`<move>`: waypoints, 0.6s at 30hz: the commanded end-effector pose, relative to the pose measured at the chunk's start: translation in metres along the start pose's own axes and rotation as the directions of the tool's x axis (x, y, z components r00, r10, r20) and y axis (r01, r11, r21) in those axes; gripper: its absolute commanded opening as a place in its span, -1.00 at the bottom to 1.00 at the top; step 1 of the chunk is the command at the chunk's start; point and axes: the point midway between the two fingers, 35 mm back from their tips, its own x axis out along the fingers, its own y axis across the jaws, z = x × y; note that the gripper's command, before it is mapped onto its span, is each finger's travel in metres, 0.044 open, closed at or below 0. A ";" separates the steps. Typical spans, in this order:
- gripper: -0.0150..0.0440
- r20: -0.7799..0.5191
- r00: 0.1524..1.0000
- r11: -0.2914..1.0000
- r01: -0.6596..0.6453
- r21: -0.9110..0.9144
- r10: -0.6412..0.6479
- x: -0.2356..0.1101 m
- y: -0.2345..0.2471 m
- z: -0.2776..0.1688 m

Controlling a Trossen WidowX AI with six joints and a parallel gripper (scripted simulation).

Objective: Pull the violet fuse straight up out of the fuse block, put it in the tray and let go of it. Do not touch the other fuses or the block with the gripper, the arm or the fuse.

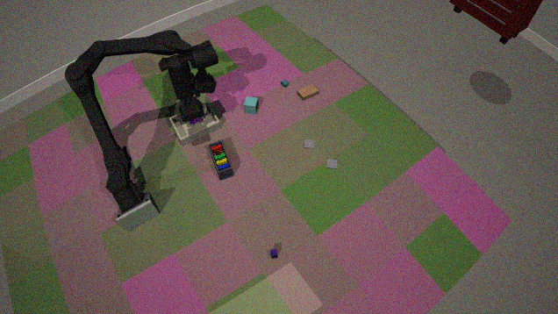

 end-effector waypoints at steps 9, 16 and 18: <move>0.63 -0.002 1.000 1.000 -0.004 0.003 0.004 -0.036 0.000 -0.001; 0.63 -0.002 1.000 1.000 -0.004 0.003 0.004 -0.036 0.000 -0.001; 0.63 -0.002 1.000 1.000 -0.004 0.003 0.004 -0.036 0.000 -0.001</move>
